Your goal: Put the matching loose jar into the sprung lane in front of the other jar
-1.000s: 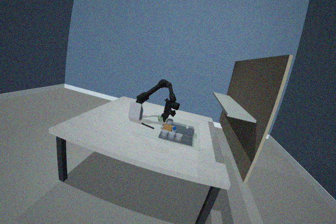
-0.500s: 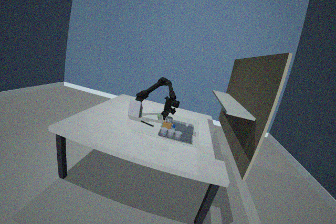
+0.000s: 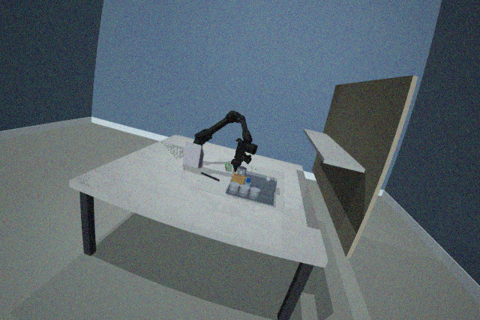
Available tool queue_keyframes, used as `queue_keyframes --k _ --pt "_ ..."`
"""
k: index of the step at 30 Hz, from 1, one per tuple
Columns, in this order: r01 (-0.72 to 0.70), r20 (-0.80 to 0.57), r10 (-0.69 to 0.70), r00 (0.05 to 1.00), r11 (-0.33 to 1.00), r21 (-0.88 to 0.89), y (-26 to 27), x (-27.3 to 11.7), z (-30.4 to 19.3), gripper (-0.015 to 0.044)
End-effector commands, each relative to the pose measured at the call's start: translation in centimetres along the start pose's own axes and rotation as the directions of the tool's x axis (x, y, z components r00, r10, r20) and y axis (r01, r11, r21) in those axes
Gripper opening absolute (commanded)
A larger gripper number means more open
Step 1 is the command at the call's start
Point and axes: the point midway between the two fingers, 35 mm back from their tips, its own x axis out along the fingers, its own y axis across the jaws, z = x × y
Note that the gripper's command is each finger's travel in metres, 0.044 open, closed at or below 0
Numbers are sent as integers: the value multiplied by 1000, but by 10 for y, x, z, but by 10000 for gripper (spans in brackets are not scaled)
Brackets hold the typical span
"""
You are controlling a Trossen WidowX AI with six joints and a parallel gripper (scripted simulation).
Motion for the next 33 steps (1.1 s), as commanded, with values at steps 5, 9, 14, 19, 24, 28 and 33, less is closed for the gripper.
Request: queue_keyframes --k 5,9,14,19,24,28,33 --pt "0 23 1 1000 1000 -16 1 -3 12 0" --pt "0 23 1 1000 1000 -16 1 -4 13 0" --pt "0 24 1 1000 1000 -17 2 -4 15 0" --pt "0 24 1 1000 1000 -17 2 -5 16 0" --pt "0 24 1 1000 1000 -17 2 -5 18 0" --pt "0 24 1 1000 1000 -17 2 -6 19 0" --pt "0 24 1 1000 1000 -17 2 -6 21 0"
